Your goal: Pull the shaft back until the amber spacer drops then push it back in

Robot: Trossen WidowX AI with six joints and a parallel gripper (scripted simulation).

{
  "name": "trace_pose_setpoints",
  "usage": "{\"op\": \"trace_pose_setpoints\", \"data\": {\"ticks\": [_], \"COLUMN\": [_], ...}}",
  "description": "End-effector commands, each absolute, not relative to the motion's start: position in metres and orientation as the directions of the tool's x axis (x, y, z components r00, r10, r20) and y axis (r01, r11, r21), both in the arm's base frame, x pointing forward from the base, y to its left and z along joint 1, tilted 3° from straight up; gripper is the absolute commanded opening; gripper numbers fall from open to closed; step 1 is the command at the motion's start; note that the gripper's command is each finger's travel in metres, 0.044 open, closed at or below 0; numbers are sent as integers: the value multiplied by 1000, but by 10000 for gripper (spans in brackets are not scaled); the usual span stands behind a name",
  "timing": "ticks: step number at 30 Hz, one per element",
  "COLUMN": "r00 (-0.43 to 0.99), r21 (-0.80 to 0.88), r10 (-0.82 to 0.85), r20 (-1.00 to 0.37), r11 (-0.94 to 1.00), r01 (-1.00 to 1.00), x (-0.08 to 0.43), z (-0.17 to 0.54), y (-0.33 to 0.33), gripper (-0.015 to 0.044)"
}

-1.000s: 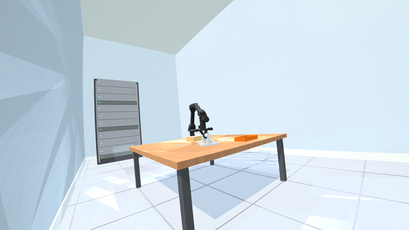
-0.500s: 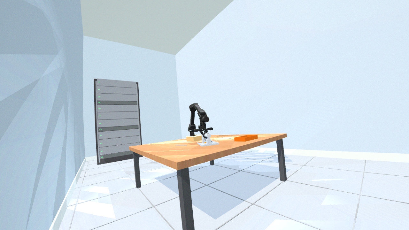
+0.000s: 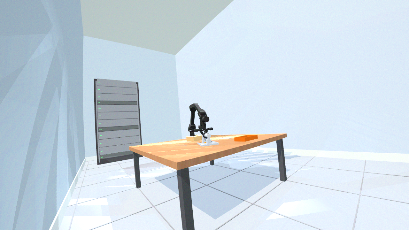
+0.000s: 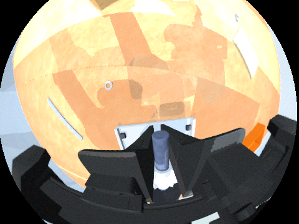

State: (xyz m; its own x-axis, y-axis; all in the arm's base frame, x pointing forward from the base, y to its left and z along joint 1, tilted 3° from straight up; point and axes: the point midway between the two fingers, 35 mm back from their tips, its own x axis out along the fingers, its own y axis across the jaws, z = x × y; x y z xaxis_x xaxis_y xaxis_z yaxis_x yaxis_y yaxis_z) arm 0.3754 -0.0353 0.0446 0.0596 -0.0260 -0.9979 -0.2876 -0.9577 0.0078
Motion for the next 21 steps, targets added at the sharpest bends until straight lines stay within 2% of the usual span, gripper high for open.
{"op": "trace_pose_setpoints", "data": {"ticks": [1, 8, 21], "r00": [68, 68, 57], "r21": [10, 10, 8], "r10": [-30, -30, -26], "r20": [-997, -997, -998], "r11": [-958, -958, -958], "r01": [-287, -287, -288], "x": [379, 379, 376], "z": [45, 45, 47], "y": [-37, -37, -35], "gripper": [0, 0, 341]}}
